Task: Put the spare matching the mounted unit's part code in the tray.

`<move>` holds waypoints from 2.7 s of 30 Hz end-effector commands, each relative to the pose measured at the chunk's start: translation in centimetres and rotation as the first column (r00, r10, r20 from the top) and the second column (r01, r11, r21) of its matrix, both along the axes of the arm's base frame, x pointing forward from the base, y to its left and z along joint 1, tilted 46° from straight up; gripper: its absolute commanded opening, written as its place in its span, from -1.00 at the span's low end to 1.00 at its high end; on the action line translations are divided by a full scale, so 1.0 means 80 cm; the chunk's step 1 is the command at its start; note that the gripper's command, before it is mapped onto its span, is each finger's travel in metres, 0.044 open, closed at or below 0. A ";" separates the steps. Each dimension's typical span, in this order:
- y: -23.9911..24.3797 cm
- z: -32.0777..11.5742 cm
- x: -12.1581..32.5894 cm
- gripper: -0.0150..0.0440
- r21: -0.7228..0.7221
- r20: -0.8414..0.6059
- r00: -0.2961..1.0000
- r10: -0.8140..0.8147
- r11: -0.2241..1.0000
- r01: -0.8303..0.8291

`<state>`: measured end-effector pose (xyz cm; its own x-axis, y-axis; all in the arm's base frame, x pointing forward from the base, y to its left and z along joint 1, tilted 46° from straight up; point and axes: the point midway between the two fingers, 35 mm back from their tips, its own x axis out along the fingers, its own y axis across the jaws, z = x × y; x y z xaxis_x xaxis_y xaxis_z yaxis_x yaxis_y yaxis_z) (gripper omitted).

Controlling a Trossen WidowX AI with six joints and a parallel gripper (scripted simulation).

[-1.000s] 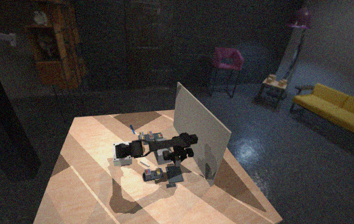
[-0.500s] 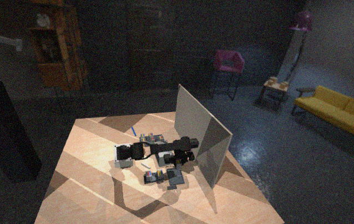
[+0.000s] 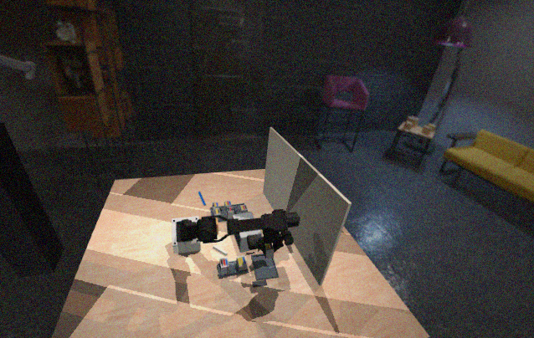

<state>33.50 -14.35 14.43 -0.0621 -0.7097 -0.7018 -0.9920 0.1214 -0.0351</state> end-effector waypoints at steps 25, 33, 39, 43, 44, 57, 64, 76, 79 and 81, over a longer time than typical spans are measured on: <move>-0.021 -0.021 -0.005 -0.49 -0.004 -0.005 1.000 0.003 1.000 -0.003; -0.027 -0.026 -0.007 -0.49 -0.004 -0.005 1.000 0.003 1.000 -0.003; -0.032 -0.030 -0.008 -0.49 -0.005 -0.005 1.000 0.003 1.000 -0.003; -0.035 -0.033 -0.009 -0.49 -0.006 -0.005 1.000 0.003 1.000 -0.003; -0.035 -0.033 -0.009 -0.49 -0.006 -0.005 1.000 0.002 1.000 -0.003; -0.045 -0.042 -0.013 -0.49 -0.008 -0.005 1.000 0.002 1.000 -0.002; -0.050 -0.046 -0.015 -0.49 -0.009 -0.006 1.000 0.002 1.000 -0.002; -0.056 -0.049 -0.016 -0.31 -0.011 -0.001 1.000 -0.002 1.000 0.002; -0.056 -0.049 -0.016 -0.05 -0.011 -0.001 1.000 -0.002 1.000 0.002; -0.056 -0.049 -0.016 0.13 -0.011 -0.001 1.000 -0.002 1.000 0.002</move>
<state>32.20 -18.86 10.49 -0.0652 -0.7171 -0.6939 -0.9917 0.1236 -0.0345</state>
